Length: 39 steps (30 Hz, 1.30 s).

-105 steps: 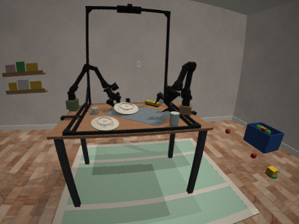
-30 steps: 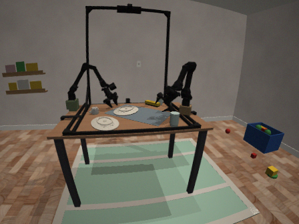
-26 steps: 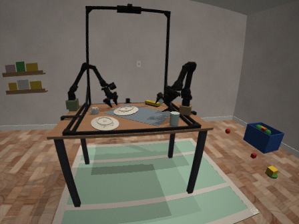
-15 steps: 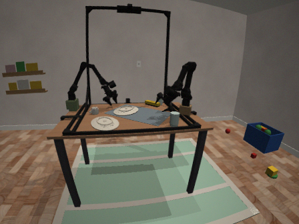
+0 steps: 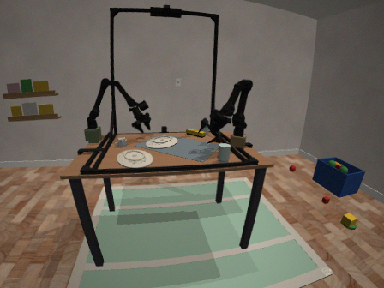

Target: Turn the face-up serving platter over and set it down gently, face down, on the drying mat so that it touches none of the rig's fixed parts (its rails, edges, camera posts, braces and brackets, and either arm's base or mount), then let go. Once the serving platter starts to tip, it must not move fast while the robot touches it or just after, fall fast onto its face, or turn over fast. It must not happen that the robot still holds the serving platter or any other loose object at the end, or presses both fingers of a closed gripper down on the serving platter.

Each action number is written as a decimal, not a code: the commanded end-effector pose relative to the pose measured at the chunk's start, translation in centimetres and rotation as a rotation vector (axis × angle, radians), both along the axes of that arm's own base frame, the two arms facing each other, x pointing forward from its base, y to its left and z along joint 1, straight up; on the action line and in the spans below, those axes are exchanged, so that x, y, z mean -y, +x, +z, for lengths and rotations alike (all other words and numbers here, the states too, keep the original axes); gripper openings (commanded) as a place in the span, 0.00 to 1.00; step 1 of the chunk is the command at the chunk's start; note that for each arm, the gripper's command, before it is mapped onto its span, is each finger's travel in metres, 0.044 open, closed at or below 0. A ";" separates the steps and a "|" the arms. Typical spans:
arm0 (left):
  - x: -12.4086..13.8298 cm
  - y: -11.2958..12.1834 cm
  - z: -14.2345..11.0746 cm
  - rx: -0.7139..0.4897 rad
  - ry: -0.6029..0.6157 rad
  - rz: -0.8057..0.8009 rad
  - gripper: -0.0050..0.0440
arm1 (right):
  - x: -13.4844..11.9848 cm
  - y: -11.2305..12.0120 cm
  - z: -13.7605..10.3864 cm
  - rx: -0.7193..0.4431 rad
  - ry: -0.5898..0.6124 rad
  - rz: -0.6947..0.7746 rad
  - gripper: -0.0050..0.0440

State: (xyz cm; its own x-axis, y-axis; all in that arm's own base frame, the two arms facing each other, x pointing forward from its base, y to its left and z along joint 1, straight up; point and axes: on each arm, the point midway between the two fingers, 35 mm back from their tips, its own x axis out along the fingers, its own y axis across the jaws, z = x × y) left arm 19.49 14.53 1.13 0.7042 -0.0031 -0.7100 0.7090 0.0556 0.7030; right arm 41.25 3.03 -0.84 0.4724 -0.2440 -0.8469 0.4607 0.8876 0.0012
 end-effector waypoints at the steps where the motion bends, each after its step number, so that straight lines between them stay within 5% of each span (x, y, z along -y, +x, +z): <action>1: -0.5 2.6 2.4 0.033 -0.003 0.078 1.00 | 0.4 0.7 4.4 0.116 0.022 0.047 1.00; 4: -0.5 3.2 3.0 0.045 -0.008 0.097 1.00 | 0.4 0.7 5.5 0.146 0.025 0.061 1.00; 19: 3.6 11.1 13.9 0.351 -0.381 0.434 1.00 | 1.8 -1.1 19.1 0.540 -0.008 0.243 1.00; 21: 3.6 11.1 13.9 0.351 -0.381 0.434 1.00 | 1.8 -1.1 19.1 0.540 -0.008 0.243 1.00; 28: 7.9 13.1 21.0 0.538 -0.737 0.531 1.00 | 2.5 -3.9 25.6 0.752 -0.084 0.330 1.00; 36: 13.0 12.8 28.7 0.662 -1.228 0.557 1.00 | 3.0 -8.1 31.4 0.969 -0.206 0.409 1.00; 38: 13.0 12.8 28.7 0.662 -1.228 0.557 1.00 | 3.0 -8.1 31.4 0.969 -0.206 0.409 1.00; 39: 13.5 12.6 29.5 0.661 -1.323 0.570 1.00 | 3.0 -8.6 32.0 0.992 -0.222 0.417 1.00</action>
State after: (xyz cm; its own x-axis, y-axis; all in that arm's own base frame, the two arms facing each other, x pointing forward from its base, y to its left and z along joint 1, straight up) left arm 32.19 1.99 28.99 0.9988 -0.0016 -0.0490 0.0125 0.9744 0.2243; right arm 33.75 0.18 30.76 0.9993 -0.0167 -0.0342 0.0184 0.9986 0.0499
